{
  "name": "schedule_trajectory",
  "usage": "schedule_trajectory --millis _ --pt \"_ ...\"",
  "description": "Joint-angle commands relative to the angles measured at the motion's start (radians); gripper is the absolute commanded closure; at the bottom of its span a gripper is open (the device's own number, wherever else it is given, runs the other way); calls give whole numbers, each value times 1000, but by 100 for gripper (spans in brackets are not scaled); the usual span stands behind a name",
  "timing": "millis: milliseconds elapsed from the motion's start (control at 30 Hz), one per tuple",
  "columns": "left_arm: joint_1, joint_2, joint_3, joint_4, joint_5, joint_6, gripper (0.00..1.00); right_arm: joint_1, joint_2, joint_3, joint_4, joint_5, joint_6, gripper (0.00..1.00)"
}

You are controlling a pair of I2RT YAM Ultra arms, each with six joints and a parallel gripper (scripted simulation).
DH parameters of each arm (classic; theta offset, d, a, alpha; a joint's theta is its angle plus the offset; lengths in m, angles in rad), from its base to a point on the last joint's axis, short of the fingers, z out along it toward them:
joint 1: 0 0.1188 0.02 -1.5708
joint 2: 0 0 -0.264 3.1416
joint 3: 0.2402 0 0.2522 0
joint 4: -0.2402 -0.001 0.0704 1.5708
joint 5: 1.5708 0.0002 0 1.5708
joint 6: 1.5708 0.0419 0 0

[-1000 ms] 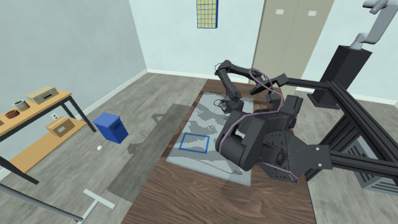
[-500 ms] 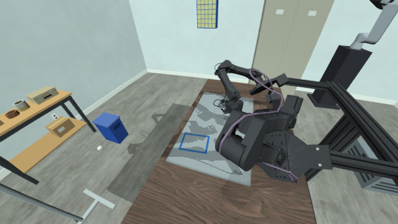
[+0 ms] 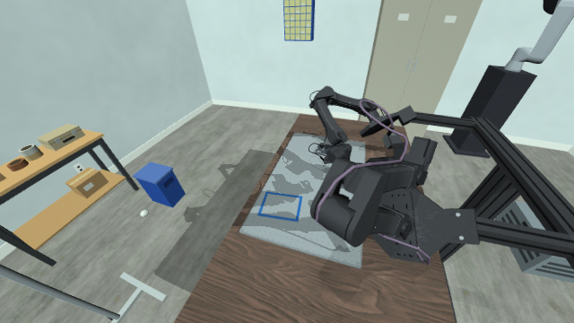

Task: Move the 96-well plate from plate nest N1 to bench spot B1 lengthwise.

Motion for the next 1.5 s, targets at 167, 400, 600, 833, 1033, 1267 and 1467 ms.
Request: schedule_trajectory --millis 167,400,600,833,1033,1267,1467 --pt "-8 12 29 -10 -4 -6 0 31 -23 24 -13 1 14 22" --pt "-8 12 29 -10 -4 -6 0 38 -32 -6 39 -2 22 22" --pt "-8 12 29 -10 -4 -6 0 52 -48 -39 41 0 23 22" --pt "-8 12 29 -10 -4 -6 0 53 -49 -40 40 0 24 22" --pt "-8 12 29 -10 -4 -6 0 47 -40 -29 40 0 17 22" --pt "-8 12 29 -10 -4 -6 0 28 -29 -33 54 -4 0 22" --pt "-8 12 29 -10 -4 -6 0 11 -13 -42 103 5 -37 22"
